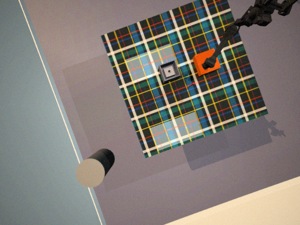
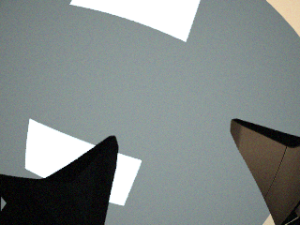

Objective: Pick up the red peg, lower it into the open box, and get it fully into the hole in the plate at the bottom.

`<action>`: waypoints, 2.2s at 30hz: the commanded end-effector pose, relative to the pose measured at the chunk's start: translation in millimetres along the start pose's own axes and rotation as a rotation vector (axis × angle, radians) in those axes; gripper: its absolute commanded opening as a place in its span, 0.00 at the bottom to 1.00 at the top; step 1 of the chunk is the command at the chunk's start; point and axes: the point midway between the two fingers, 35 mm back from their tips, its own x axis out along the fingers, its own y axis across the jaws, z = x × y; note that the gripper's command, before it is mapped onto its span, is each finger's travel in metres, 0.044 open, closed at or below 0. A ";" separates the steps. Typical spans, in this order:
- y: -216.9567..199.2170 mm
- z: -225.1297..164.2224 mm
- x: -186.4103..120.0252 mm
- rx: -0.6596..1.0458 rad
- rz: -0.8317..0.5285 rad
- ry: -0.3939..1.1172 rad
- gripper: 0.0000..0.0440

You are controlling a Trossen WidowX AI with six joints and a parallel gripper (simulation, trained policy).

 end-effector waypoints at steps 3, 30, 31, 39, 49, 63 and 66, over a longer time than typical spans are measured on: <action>13.6 7.2 -0.3 0.071 0.068 0.004 1.00; 108.8 178.6 -29.0 0.763 0.634 -0.205 1.00; 110.9 185.8 -31.7 0.787 0.657 -0.213 1.00; 126.1 241.5 -57.2 0.968 0.858 -0.247 1.00; 137.3 306.4 -99.2 1.167 1.135 -0.248 1.00; 137.3 384.3 -173.6 1.384 1.562 -0.166 1.00; 135.6 397.9 -191.4 1.417 1.659 -0.130 1.00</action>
